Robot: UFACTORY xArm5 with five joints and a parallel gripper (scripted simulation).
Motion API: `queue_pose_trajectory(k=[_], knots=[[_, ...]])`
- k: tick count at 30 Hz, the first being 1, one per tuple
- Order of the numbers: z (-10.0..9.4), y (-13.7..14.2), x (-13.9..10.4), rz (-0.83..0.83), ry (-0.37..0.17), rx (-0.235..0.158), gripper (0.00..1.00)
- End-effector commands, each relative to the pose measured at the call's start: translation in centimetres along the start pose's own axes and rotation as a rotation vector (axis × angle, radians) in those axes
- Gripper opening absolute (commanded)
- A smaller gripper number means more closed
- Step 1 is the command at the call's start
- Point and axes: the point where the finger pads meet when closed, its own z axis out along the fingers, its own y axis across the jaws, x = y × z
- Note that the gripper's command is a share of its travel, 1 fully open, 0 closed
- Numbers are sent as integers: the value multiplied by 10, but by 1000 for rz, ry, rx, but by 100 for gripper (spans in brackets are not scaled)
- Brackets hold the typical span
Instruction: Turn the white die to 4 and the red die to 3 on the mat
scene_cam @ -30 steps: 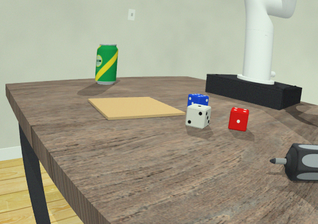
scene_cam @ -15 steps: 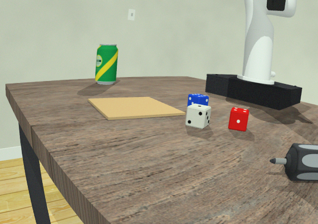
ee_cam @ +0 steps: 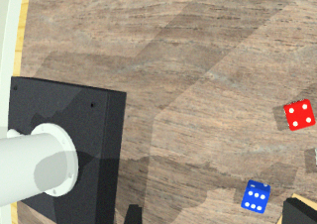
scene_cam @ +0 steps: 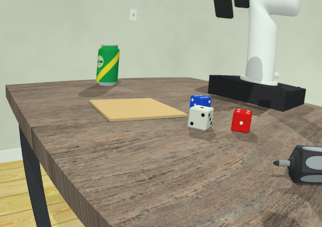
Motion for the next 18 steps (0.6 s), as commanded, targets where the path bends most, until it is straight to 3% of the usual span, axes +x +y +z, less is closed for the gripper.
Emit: queue_pose_trajectory(k=[1,5,7,8,9,13,14,15,18], knots=[[7,4,-18,127,32,-74,100],[18,6,-42,302,76,-151,100],[18,6,-42,302,76,-151,100],[20,6,-47,338,85,-166,100],[27,5,-59,432,109,-206,100],[33,4,-71,522,133,-243,100],[38,3,-80,598,154,-274,100],[38,3,-81,602,155,-276,100],[47,0,-97,734,192,-329,100]])
